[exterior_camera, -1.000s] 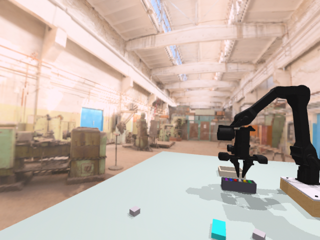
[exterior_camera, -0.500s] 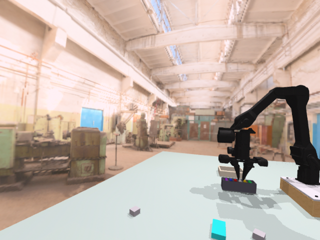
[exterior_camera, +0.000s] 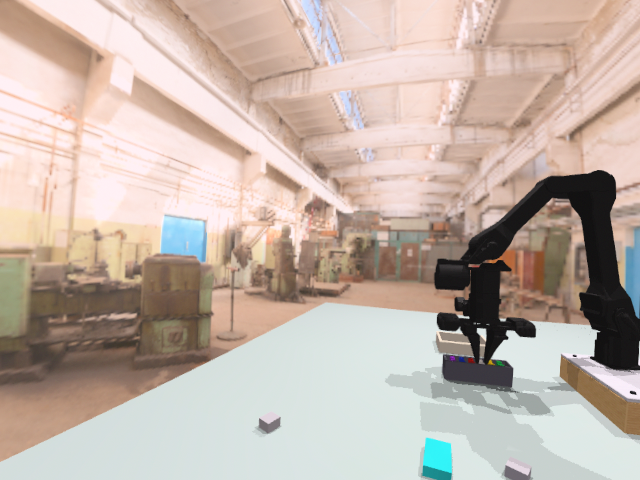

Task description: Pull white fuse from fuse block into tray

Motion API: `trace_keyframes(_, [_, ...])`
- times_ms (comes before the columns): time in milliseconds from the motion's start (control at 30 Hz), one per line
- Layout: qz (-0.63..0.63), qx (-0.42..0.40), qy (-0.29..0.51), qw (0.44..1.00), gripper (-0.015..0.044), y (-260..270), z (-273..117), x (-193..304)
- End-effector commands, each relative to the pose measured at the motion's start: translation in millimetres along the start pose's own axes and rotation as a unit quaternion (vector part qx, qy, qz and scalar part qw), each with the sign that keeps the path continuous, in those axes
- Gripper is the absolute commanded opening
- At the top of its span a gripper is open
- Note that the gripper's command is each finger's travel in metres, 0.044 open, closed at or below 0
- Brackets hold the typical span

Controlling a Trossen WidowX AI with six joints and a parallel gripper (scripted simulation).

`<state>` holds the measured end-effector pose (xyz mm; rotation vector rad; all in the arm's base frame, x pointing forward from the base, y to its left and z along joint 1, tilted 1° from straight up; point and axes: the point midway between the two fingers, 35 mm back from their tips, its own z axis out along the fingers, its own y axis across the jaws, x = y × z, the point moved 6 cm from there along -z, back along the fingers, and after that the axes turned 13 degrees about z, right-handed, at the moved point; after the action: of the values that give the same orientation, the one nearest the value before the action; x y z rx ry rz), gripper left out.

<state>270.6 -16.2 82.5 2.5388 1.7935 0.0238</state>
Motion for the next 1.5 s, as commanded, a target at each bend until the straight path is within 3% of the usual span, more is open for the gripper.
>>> trace_keyframes(0, [0.000, 0.000, 0.000, 1.000, 0.0045, 0.1, -0.3, 0.0])
trace_keyframes(233, [0.000, 0.000, 0.000, 1.000, 0.0000, 0.1, -0.3, 0.0])
trace_keyframes(1467, [0.001, 0.000, 0.000, 1.000, 0.0000, 0.8, -16.6, 0.3])
